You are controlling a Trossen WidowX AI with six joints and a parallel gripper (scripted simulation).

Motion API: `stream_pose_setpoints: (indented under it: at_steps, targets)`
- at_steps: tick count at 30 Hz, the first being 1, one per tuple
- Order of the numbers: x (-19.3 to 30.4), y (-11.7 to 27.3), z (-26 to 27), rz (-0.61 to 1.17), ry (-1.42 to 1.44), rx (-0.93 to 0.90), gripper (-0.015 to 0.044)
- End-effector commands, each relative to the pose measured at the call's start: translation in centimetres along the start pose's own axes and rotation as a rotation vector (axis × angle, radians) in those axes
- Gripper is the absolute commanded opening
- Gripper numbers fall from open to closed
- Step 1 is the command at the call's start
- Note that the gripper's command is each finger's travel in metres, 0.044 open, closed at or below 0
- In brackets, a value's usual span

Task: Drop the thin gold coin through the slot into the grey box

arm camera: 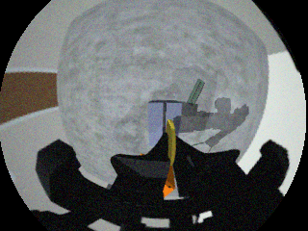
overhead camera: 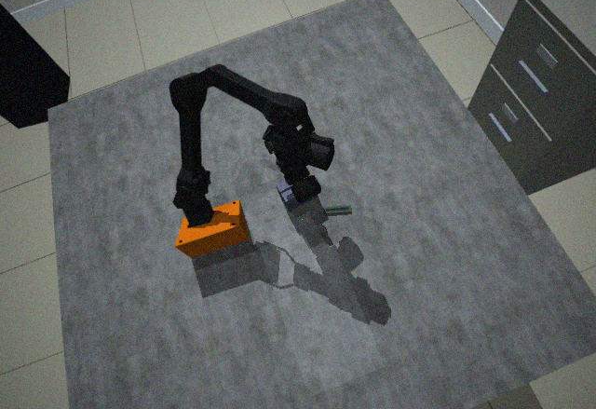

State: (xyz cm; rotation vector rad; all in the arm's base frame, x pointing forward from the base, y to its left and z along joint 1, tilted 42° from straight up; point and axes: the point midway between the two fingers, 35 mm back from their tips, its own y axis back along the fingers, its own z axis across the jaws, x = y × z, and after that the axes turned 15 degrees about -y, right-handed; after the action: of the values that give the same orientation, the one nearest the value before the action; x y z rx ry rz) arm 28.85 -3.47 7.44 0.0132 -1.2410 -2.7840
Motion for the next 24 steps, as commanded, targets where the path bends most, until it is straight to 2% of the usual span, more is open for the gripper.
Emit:
stream_pose_setpoints:
  at_steps: [1, 24]
  targets:
    - [0.13, 0.02, 0.08, -0.002, 0.004, 0.004, 0.0000]
    - [0.58, 0.07, 0.33, 0.000, 0.017, 0.000, 0.0000]
